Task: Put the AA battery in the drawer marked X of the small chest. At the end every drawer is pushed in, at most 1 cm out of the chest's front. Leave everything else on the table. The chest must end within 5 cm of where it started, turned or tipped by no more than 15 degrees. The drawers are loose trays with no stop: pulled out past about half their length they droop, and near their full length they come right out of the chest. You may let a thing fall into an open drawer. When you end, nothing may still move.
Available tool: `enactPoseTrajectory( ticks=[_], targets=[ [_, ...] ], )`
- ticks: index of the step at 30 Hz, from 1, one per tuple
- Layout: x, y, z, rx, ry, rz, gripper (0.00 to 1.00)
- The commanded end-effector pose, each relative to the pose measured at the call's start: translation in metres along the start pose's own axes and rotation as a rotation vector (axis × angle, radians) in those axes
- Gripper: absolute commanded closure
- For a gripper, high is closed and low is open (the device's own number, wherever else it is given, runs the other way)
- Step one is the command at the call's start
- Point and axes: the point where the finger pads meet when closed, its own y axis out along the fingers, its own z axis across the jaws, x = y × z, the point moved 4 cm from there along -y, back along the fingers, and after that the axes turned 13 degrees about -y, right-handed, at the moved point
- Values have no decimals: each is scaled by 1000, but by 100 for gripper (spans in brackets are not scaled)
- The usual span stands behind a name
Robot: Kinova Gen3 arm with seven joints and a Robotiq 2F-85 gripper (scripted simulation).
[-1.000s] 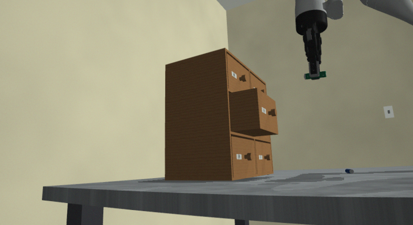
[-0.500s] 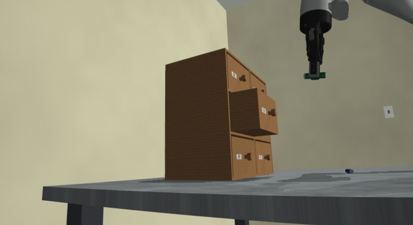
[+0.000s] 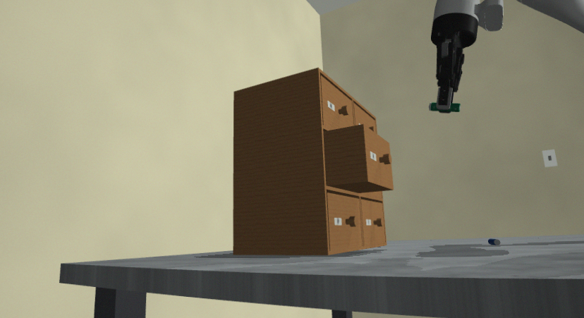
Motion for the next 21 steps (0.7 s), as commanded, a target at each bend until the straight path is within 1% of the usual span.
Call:
enactPoseTrajectory(
  ticks=[1, 9, 11, 21],
  targets=[
    [-3, -2, 2, -5, -11, -21, 91],
    [-7, -1, 3, -20, -11, -90, 91],
    [-7, -1, 3, -20, -11, -90, 91],
    [-11, -1, 4, -40, -11, -179, 91]
  ],
)
